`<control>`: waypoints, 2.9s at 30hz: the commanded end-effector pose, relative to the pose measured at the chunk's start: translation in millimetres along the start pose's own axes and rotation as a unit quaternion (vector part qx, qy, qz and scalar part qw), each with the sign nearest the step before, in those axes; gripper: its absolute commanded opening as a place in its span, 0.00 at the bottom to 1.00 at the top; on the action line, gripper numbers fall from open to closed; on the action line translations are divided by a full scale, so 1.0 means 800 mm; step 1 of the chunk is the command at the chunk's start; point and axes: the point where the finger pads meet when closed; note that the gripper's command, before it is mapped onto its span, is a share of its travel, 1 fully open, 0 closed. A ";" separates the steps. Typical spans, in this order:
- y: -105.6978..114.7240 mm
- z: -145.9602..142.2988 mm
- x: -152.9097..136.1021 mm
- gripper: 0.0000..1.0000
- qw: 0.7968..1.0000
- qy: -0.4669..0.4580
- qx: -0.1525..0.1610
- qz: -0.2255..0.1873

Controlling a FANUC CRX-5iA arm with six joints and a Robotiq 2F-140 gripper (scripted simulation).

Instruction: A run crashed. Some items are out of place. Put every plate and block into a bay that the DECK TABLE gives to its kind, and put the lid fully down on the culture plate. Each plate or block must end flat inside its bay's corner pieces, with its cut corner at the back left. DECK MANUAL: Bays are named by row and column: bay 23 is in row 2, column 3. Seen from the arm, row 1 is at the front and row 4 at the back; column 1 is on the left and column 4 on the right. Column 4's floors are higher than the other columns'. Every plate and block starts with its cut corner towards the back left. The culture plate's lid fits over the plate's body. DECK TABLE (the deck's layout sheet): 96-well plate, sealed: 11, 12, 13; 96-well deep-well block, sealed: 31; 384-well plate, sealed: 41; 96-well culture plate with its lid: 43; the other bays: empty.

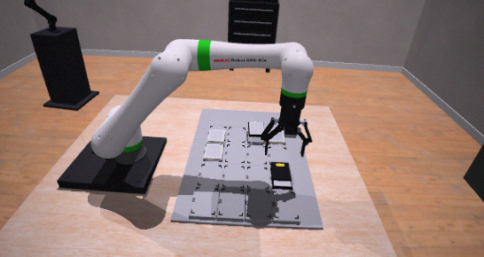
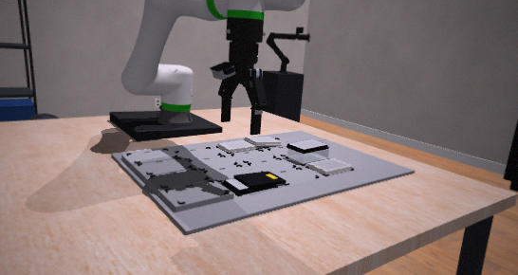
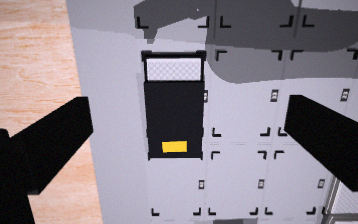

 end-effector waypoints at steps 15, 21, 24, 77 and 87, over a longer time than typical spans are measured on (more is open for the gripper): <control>0.002 -0.012 0.024 1.00 1.000 0.000 0.001 0.000; 0.002 -0.012 0.024 1.00 1.000 0.000 0.001 0.000; 0.002 -0.012 0.024 1.00 1.000 0.000 0.001 0.000; 0.002 0.003 -0.090 1.00 1.000 0.000 0.001 0.000; 0.002 0.009 -0.130 1.00 1.000 0.000 0.001 0.000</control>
Point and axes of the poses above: the point where the finger pads meet when closed, its own y axis back along the fingers, its own z axis across the jaws, x = y × z, and after that the axes turned 8 degrees about -y, right-handed
